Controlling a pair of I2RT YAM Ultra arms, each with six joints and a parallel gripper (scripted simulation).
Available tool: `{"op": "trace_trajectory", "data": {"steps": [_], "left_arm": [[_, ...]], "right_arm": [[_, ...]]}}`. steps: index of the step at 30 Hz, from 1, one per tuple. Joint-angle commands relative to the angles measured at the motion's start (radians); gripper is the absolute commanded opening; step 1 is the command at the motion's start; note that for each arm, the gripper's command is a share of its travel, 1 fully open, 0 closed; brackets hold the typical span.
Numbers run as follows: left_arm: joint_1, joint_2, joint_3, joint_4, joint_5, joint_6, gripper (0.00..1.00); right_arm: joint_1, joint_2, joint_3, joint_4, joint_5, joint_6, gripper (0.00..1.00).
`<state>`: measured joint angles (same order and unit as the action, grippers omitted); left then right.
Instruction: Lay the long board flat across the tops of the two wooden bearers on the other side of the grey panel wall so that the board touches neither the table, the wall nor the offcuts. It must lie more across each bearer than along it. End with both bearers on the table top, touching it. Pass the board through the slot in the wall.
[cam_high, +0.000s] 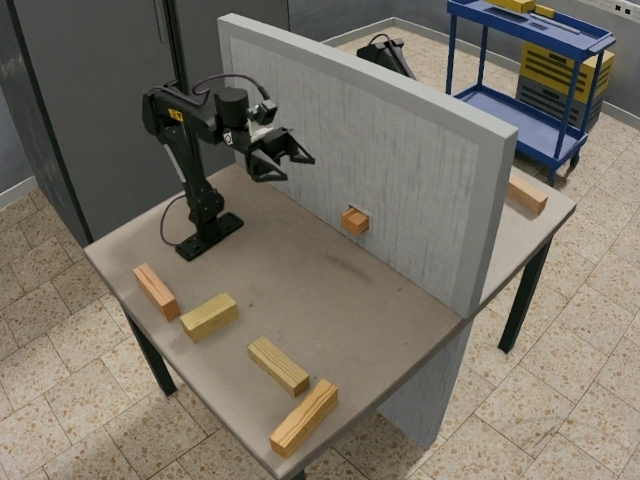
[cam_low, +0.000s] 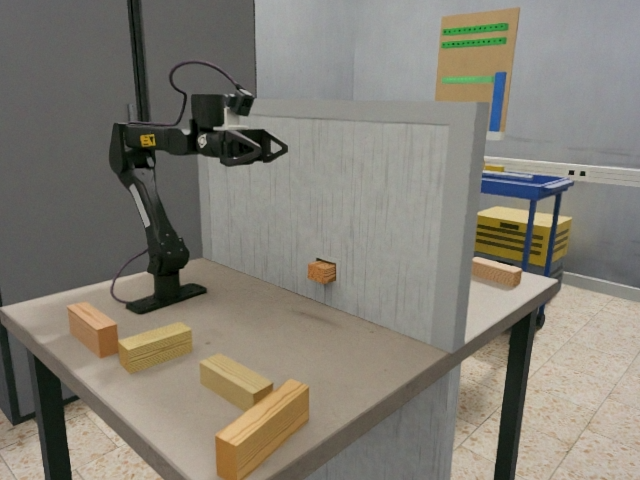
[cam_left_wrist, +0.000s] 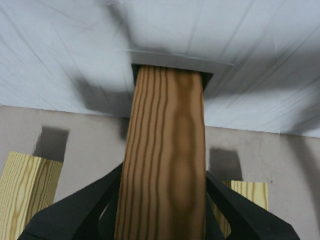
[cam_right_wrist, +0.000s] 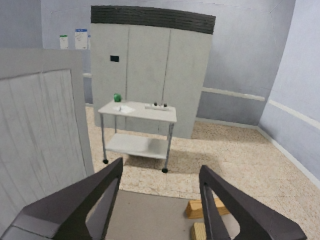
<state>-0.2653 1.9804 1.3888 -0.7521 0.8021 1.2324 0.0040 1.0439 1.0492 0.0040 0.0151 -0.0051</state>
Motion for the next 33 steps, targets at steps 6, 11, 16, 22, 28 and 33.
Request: {"op": "trace_trajectory", "data": {"steps": [6, 11, 16, 22, 28, 33], "left_arm": [[0.044, -0.057, 0.044, -0.065, 0.032, 0.069, 0.00], [0.065, -0.060, 0.048, -0.090, 0.039, 0.100, 0.00], [0.073, -0.060, 0.052, -0.093, 0.039, 0.100, 0.00], [0.102, -0.062, 0.052, -0.139, 0.048, 0.156, 0.00], [0.128, -0.062, 0.064, -0.169, 0.056, 0.197, 0.00], [0.136, -0.060, 0.069, -0.173, 0.056, 0.198, 0.00]], "right_arm": [[-0.002, -0.007, 0.040, 0.020, 0.008, 0.009, 0.72], [-0.002, -0.007, 0.040, 0.020, 0.008, 0.009, 0.72], [-0.002, -0.007, 0.040, 0.020, 0.008, 0.009, 0.72], [-0.002, -0.007, 0.040, 0.020, 0.008, 0.009, 0.72], [-0.002, -0.007, 0.040, 0.020, 0.008, 0.009, 0.72], [-0.002, -0.007, 0.040, 0.020, 0.008, 0.009, 0.72]]}}
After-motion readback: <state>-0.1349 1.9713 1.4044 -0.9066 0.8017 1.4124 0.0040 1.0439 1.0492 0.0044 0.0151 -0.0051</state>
